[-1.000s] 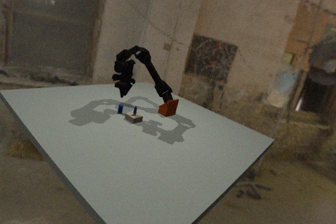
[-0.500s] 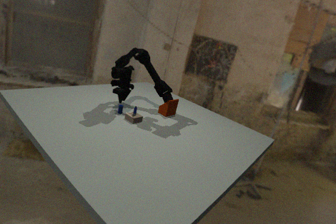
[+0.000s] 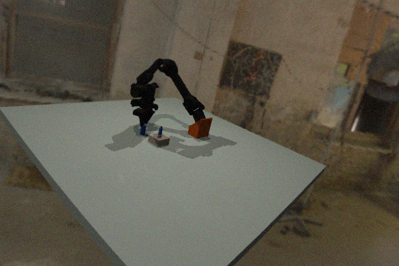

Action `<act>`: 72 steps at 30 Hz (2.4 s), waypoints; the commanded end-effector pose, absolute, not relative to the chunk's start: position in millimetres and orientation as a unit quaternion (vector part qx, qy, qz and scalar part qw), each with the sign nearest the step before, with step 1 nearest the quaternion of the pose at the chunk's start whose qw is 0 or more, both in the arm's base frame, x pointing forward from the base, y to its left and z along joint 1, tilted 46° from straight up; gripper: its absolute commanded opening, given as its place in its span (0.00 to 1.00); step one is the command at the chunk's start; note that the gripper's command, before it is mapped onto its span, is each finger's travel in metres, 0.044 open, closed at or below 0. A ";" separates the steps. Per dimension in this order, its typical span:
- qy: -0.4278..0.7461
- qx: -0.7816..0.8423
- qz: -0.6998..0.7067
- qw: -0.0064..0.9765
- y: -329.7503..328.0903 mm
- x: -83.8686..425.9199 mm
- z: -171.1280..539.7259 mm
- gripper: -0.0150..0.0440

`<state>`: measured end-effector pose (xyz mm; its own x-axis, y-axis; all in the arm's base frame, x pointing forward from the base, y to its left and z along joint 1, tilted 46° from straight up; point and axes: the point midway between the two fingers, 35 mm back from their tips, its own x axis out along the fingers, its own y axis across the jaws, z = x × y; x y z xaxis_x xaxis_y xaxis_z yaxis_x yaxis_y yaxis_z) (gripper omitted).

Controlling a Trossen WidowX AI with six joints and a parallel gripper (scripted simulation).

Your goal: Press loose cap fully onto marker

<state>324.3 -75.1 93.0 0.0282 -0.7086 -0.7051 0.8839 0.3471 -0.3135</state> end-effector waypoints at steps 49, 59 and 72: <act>0.413 0.102 -0.561 0.710 -79.7 323.9 89.1 0.25; 0.413 0.102 -0.562 0.710 -60.6 321.7 108.5 0.25; 0.418 0.106 -0.557 0.710 -24.2 321.9 93.2 0.25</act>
<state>320.8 -37.2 99.6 0.0318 -0.7088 -0.7047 0.8809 0.3530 -0.3152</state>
